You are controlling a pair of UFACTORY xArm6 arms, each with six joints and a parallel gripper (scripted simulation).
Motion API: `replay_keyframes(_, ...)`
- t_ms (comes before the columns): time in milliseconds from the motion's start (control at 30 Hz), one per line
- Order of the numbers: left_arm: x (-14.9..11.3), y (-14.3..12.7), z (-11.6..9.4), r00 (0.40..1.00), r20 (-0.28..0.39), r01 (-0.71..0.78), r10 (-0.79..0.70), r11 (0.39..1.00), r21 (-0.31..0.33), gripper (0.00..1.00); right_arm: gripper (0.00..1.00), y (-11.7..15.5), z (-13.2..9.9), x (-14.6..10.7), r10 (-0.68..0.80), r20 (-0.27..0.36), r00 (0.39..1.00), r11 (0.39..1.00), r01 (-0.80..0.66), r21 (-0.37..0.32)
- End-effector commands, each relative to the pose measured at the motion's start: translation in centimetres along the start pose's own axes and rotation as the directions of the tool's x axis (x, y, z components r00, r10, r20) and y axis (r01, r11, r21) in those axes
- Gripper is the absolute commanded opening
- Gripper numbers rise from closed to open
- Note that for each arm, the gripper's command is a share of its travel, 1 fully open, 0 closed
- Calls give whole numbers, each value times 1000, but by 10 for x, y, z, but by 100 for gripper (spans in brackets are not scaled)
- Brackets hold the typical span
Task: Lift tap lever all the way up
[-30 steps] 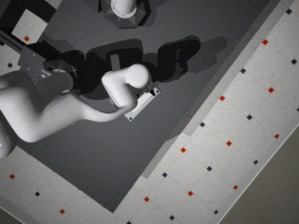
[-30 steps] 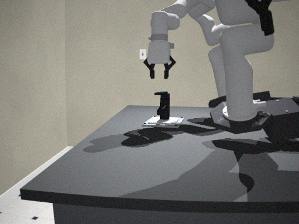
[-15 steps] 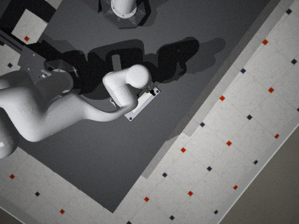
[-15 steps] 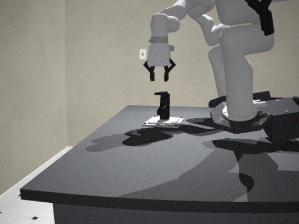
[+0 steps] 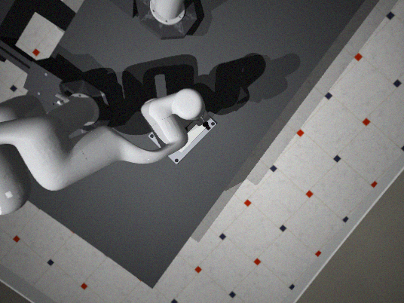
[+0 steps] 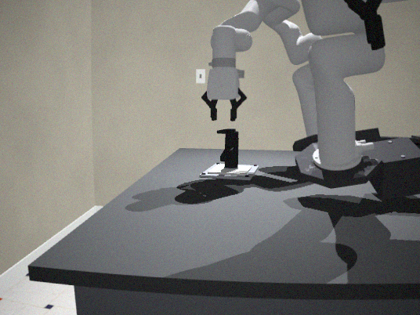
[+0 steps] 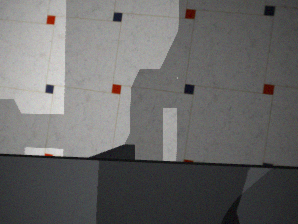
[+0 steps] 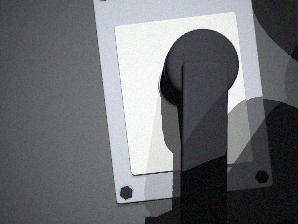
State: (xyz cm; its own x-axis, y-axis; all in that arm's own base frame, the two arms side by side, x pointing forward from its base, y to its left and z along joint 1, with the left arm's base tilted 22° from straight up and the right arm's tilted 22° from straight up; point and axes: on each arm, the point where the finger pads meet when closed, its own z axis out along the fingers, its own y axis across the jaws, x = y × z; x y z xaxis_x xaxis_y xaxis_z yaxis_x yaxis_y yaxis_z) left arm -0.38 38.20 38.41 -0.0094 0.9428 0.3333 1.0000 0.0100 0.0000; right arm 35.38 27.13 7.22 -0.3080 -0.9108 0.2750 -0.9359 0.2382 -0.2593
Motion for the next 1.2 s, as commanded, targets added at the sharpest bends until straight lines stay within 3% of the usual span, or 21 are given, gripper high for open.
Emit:
replay_keyframes(0, 1, 0, -1, 1000, -4, 0, 0, 1000, 0, 100, 66, -1, 7, -2, 1, 5, 1000, 1000, -1, 3)
replay_keyframes(1167, 1, 0, -1, 1000, -4, 0, 0, 1000, 0, 100, 66, -1, 20, -2, 1, 5, 1000, 1000, -1, 3)
